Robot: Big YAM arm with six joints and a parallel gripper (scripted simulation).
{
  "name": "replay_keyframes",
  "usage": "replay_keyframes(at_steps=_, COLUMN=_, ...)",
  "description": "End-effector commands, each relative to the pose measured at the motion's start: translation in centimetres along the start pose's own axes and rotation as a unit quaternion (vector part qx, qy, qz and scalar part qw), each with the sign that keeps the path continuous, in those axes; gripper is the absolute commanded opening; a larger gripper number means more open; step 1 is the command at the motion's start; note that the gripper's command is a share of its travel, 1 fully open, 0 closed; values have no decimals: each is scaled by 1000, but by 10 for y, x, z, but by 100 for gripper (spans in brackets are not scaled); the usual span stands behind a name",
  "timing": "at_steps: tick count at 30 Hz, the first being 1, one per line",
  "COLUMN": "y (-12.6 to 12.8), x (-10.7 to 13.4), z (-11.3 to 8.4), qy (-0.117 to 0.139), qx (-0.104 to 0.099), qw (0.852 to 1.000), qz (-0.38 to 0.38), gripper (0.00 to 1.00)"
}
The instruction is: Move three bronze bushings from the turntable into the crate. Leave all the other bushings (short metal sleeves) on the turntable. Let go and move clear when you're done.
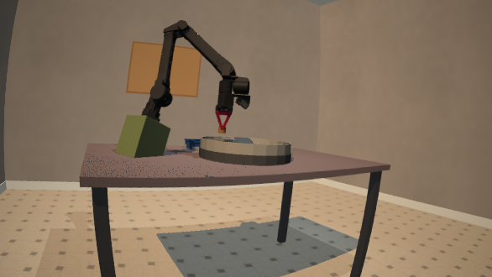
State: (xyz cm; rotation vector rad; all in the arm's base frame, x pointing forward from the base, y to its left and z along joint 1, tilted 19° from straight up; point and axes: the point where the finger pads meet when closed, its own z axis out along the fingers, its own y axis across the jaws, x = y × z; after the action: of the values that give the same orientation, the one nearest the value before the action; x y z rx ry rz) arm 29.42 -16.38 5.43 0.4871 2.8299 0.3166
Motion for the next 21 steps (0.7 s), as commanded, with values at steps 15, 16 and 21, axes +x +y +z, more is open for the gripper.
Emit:
replay_keyframes(at_steps=15, y=-3, x=-25, z=-18, qy=-28, qx=7, qw=999, qz=-14, gripper=0)
replay_keyframes(at_steps=16, y=-3, x=-25, z=-18, qy=-28, qx=7, qw=999, qz=-14, gripper=0)
replay_keyframes(at_steps=21, y=5, x=-24, z=-17, qy=-27, qx=5, qw=999, qz=-16, gripper=0)
